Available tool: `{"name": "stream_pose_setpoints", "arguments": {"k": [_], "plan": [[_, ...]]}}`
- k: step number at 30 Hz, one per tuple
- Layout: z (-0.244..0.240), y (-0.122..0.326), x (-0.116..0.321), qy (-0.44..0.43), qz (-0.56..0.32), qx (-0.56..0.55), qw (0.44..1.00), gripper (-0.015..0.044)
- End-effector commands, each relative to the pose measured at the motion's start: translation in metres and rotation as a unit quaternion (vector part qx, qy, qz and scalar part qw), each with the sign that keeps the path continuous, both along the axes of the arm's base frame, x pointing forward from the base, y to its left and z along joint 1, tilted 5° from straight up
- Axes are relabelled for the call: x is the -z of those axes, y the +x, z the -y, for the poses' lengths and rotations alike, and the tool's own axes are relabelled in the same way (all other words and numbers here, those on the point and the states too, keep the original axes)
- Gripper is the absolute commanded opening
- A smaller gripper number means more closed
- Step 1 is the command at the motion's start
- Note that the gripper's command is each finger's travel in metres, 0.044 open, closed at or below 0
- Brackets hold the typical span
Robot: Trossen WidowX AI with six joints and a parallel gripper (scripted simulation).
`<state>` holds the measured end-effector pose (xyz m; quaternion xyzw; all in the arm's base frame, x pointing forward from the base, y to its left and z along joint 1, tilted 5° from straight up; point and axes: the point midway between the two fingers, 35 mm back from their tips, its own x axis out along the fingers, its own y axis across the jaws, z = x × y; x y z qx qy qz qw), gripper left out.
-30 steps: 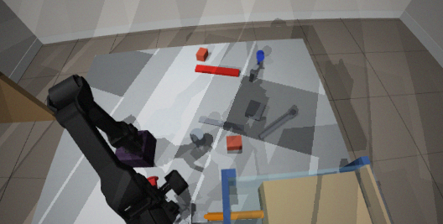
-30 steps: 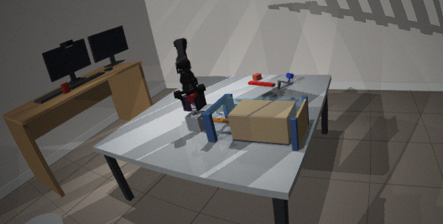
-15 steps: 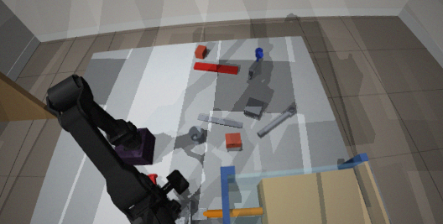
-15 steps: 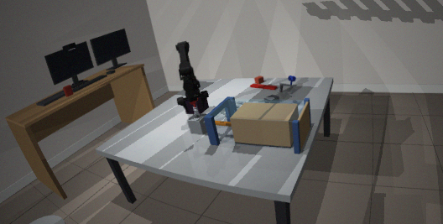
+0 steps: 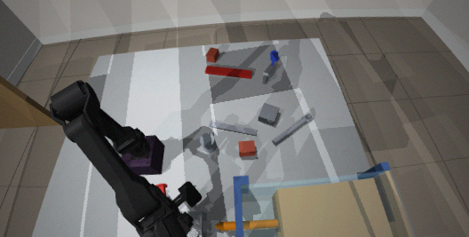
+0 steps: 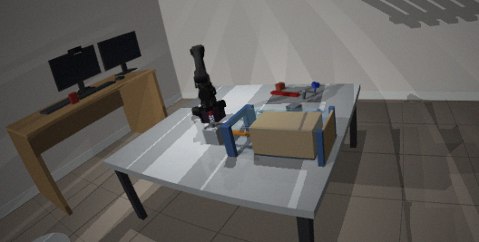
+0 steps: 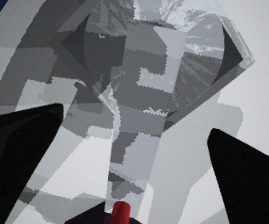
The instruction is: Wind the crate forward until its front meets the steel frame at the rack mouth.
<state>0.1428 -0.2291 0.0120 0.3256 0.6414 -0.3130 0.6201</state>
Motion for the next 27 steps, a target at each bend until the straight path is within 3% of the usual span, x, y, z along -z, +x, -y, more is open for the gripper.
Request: {"name": "stream_pose_setpoints", "arguments": {"k": [1,2,15,27], "plan": [[-0.0050,-0.0037,0.0045,0.009,-0.008,0.002,1.000,0.0440],[-0.0050,-0.0037,0.0045,0.009,-0.008,0.002,1.000,0.0440],[0.0000,0.0000,0.0003,0.000,0.000,0.000,1.000,0.0099],[0.0000,0.0000,0.0003,0.000,0.000,0.000,1.000,0.0000]]}}
